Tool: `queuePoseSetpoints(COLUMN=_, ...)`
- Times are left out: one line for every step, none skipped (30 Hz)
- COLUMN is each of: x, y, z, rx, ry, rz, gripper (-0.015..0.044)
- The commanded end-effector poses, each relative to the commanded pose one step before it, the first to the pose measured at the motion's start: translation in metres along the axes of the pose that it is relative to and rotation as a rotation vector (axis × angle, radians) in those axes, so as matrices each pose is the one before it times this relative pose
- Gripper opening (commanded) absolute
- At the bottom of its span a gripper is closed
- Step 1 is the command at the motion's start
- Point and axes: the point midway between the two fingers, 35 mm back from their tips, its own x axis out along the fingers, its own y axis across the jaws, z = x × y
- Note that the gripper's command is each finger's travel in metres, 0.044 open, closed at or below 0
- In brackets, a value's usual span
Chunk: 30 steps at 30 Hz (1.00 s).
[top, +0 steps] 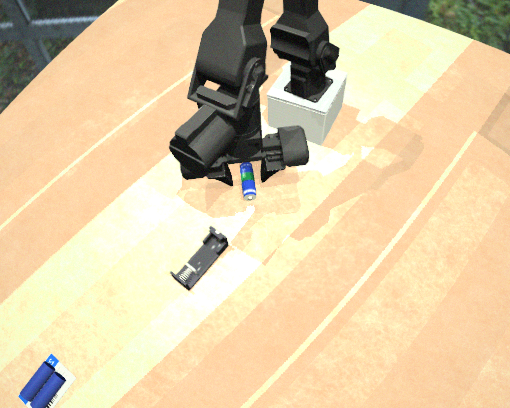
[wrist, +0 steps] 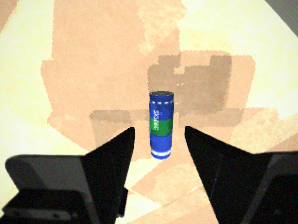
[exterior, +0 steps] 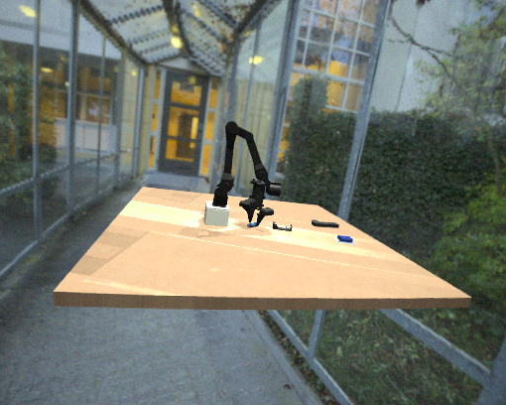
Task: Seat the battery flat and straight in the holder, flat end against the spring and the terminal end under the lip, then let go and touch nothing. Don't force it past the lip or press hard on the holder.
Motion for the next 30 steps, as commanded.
queuePoseSetpoints(x=0.00745, y=-0.00123, z=0.00294, rx=-0.0046, ry=-0.01123, rz=-0.00234, gripper=0.0231)
queuePoseSetpoints(x=0.00151, y=-0.00015, z=0.00018, rx=0.0, ry=-0.00004, rz=-0.00002, gripper=0.0231)
queuePoseSetpoints(x=0.00116, y=-0.00012, z=0.00015, rx=0.0, ry=-0.00003, rz=-0.00001, gripper=0.0231)
queuePoseSetpoints(x=0.0007, y=-0.00008, z=0.00009, rx=0.0, ry=-0.00002, rz=-0.00001, gripper=0.0231)
queuePoseSetpoints(x=0.00023, y=-0.00003, z=0.00003, rx=0.0, ry=-0.00001, rz=0.0, gripper=0.0231)
queuePoseSetpoints(x=0.0, y=0.0, z=0.0, rx=0.0, ry=0.0, rz=0.0, gripper=0.0204)
queuePoseSetpoints(x=0.0, y=0.0, z=0.0, rx=0.0, ry=0.0, rz=0.0, gripper=0.0178)
queuePoseSetpoints(x=0.0, y=0.0, z=0.0, rx=0.0, ry=0.0, rz=0.0, gripper=0.0152)
queuePoseSetpoints(x=0.0, y=0.0, z=0.0, rx=0.0, ry=0.0, rz=0.0, gripper=0.0126)
queuePoseSetpoints(x=0.0, y=0.0, z=0.0, rx=0.0, ry=0.0, rz=0.0, gripper=0.0099)
queuePoseSetpoints(x=0.0, y=0.0, z=0.0, rx=0.0, ry=0.0, rz=0.0, gripper=0.0093)
queuePoseSetpoints(x=0.0, y=0.0, z=0.0, rx=0.0, ry=0.0, rz=0.0, gripper=0.0086)
queuePoseSetpoints(x=0.0, y=0.0, z=0.0, rx=0.0, ry=0.0, rz=0.0, gripper=0.0079)
queuePoseSetpoints(x=0.0, y=0.0, z=0.0, rx=0.0, ry=0.0, rz=0.0, gripper=0.0073)
queuePoseSetpoints(x=0.0, y=0.0, z=0.0, rx=0.0, ry=0.0, rz=0.0, gripper=0.0068)
queuePoseSetpoints(x=0.0, y=0.0, z=0.0, rx=0.0, ry=0.0, rz=0.0, gripper=0.0068)
queuePoseSetpoints(x=0.0, y=0.0, z=0.0, rx=0.0, ry=0.0, rz=0.0, gripper=0.0068)
queuePoseSetpoints(x=0.0, y=0.0, z=0.0, rx=0.0, ry=0.0, rz=0.0, gripper=0.0068)
queuePoseSetpoints(x=-0.00083, y=0.00009, z=-0.00011, rx=0.0, ry=0.00002, rz=0.00001, gripper=0.0068)
queuePoseSetpoints(x=-0.00252, y=0.00027, z=-0.00031, rx=0.0, ry=0.00007, rz=0.00004, gripper=0.0068)
queuePoseSetpoints(x=-0.00424, y=0.00038, z=-0.00045, rx=0.0, ry=0.0001, rz=0.00006, gripper=0.0068)
queuePoseSetpoints(x=-0.00555, y=0.00038, z=-0.00045, rx=0.0, ry=0.00012, rz=0.00006, gripper=0.0068)
queuePoseSetpoints(x=-0.00569, y=0.00025, z=-0.0003, rx=0.0, ry=0.00011, rz=0.00005, gripper=0.0068)
queuePoseSetpoints(x=-0.00577, y=0.00011, z=-0.00014, rx=0.0, ry=0.00009, rz=0.00004, gripper=0.0068)
queuePoseSetpoints(x=-0.00584, y=-0.00002, z=0.00002, rx=0.0, ry=0.00008, rz=0.00002, gripper=0.0068)
queuePoseSetpoints(x=-0.0059, y=-0.00016, z=0.00018, rx=0.0, ry=0.00006, rz=0.00001, gripper=0.0068)
queuePoseSetpoints(x=-0.00589, y=-0.0003, z=0.00035, rx=0.0, ry=0.00004, rz=-0.00001, gripper=0.0068)
queuePoseSetpoints(x=-0.0046, y=-0.00033, z=0.00039, rx=0.0, ry=0.00002, rz=-0.00001, gripper=0.0068)
queuePoseSetpoints(x=-0.00277, y=-0.00024, z=0.00028, rx=0.0, ry=0.00001, rz=-0.00001, gripper=0.0068)
queuePoseSetpoints(x=-0.00093, y=-0.00009, z=0.0001, rx=0.0, ry=0.0, rz=0.0, gripper=0.0068)
